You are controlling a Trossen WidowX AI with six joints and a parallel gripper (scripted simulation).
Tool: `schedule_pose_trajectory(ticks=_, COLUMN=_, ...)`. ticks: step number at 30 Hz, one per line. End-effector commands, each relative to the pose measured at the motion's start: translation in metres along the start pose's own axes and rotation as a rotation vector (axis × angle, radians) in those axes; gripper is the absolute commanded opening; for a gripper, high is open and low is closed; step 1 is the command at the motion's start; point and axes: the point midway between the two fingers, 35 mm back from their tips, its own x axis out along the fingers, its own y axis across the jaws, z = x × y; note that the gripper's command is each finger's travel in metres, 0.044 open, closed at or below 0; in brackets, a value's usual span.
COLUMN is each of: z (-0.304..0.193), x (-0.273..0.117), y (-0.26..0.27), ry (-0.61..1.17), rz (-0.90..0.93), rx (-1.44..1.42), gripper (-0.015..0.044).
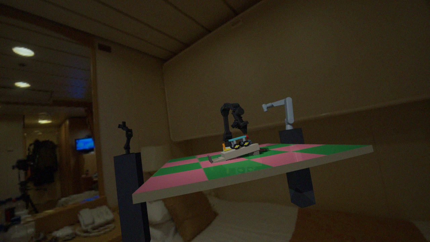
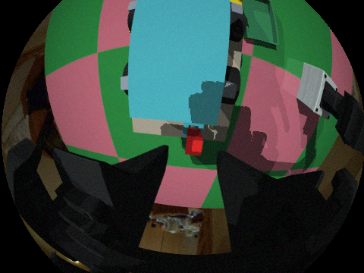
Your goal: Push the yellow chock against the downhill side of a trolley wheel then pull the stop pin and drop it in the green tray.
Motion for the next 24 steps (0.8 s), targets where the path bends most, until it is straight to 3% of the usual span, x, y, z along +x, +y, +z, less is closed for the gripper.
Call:
schedule_pose_trajectory(ticks=1, z=-0.001, x=0.008, y=-0.001, ry=0.004, rz=-0.002, rx=0.005, gripper=0.0190)
schedule_pose_trajectory(ticks=24, z=-0.001, x=0.033, y=0.000, ry=0.004, rz=-0.002, rx=0.005, gripper=0.0190)
